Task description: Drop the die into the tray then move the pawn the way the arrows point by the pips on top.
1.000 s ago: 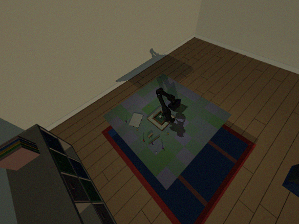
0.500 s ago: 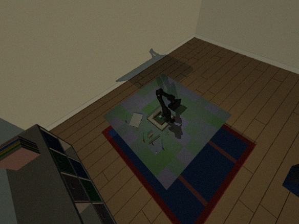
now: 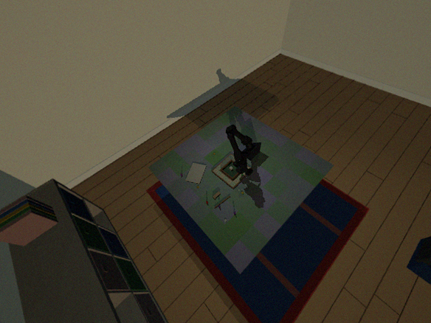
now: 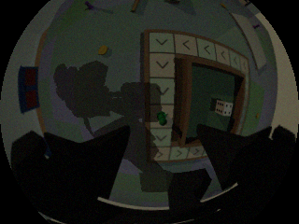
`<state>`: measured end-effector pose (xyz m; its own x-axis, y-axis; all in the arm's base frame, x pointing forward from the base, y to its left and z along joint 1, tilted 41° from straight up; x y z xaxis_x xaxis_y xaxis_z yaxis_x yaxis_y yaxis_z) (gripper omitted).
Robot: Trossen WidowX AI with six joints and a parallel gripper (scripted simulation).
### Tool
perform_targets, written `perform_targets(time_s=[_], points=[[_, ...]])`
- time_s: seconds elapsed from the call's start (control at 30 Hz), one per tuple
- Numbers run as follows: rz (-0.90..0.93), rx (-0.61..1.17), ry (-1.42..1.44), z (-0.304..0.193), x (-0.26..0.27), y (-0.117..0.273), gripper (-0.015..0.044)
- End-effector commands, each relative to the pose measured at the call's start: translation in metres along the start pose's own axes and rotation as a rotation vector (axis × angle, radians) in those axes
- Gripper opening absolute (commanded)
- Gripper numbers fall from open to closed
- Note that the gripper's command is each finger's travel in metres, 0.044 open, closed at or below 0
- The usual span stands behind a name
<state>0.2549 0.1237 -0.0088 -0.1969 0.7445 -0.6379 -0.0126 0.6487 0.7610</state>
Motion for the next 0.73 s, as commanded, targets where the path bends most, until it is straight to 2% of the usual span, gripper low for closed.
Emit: perform_targets(time_s=[0.0,0.27,0.47,0.5,0.7], points=[[-0.001,0.017,-0.003,-0.003,-0.002,0.006,0.0440],[-0.001,0.020,-0.030,-0.055,-0.056,0.062,0.0440],[-0.004,0.023,-0.050,-0.103,-0.092,0.087,0.0440],[-0.001,0.010,-0.039,-0.076,-0.075,0.078,0.0440],[-0.001,0.010,-0.039,-0.076,-0.075,0.078,0.0440]])
Point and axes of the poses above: the point midway between the two fingers, 35 mm back from their tips, its own y axis back along the fingers, its own x axis across the jaws, z = x × y, the point moved 8 cm from there along y, back along the fingers, and after that the axes turned 12 degrees about y, right-handed, at the moved point
